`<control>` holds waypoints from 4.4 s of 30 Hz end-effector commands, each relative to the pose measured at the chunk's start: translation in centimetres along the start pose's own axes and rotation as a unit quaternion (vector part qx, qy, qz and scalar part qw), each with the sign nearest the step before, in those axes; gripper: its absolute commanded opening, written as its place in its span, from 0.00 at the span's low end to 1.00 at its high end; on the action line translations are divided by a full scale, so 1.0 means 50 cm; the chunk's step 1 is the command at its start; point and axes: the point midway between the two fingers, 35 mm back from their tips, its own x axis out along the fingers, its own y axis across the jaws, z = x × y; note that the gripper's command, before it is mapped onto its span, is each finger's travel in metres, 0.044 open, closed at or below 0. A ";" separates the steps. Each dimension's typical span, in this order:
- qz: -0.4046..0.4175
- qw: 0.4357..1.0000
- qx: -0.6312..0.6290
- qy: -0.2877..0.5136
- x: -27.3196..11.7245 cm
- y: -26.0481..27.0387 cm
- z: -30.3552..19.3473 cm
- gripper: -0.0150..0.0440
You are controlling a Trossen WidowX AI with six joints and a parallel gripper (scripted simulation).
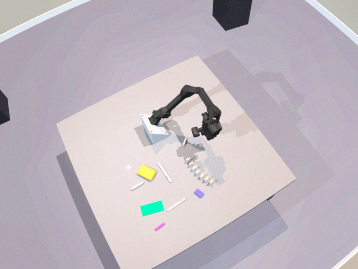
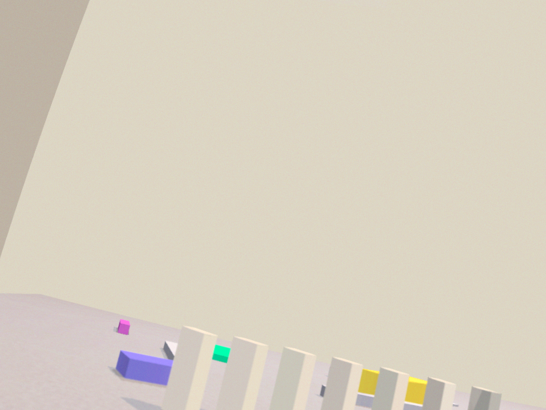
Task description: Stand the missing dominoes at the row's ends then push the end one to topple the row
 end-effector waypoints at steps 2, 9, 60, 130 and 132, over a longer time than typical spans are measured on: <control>0.001 0.993 0.115 0.005 0.006 0.009 0.017 0.29; 0.000 0.993 0.115 0.005 0.007 0.009 0.016 0.29; -0.198 0.836 0.062 -0.507 0.102 -0.006 0.002 0.29; -0.075 0.740 0.091 -0.662 0.289 0.023 -0.033 0.29; -0.075 0.740 0.091 -0.662 0.289 0.023 -0.033 0.29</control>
